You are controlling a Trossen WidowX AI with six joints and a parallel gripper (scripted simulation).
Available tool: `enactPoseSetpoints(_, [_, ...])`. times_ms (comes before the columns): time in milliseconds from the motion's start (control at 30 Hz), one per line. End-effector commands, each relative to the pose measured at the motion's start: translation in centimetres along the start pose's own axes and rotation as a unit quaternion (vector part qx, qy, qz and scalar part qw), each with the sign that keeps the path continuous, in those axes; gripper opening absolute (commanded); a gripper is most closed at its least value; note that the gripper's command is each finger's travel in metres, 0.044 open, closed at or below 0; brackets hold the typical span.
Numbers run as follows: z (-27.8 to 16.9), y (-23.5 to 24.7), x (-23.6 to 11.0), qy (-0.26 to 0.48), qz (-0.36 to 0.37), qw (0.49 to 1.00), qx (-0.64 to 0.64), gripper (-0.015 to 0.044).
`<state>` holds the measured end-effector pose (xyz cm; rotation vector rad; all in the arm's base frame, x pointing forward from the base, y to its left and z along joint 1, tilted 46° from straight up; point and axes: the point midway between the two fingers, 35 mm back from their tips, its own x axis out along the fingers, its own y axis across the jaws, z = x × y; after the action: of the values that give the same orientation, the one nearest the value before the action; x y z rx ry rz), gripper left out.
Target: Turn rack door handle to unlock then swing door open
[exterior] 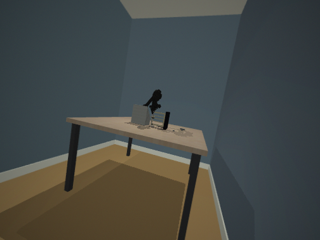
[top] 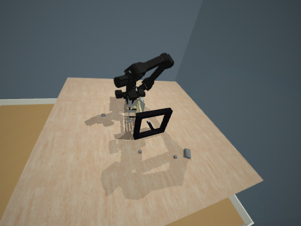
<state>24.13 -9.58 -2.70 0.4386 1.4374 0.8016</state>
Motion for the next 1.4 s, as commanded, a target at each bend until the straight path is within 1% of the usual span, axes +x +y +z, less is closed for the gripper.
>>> enactPoseSetpoints(0, [0.3, -1.2, 0.0, 0.002, -0.002, 0.999, -0.046, 0.002])
enactPoseSetpoints(300, [0.9, -3.2, 0.0, 0.002, -0.003, 0.993, -0.117, 0.002])
enactPoseSetpoints(767, [0.9, -3.3, 0.0, 0.002, -0.003, 0.993, -0.118, 0.002])
enactPoseSetpoints(1100, [0.9, -3.3, 0.0, 0.002, -0.003, 0.993, -0.118, 0.0282])
enactPoseSetpoints(1133, [0.9, -3.3, 0.0, 0.002, -0.003, 0.993, -0.118, 0.0292])
enactPoseSetpoints(1367, [1.0, -3.3, -0.8, 0.002, -0.003, 0.993, -0.118, 0.0292])
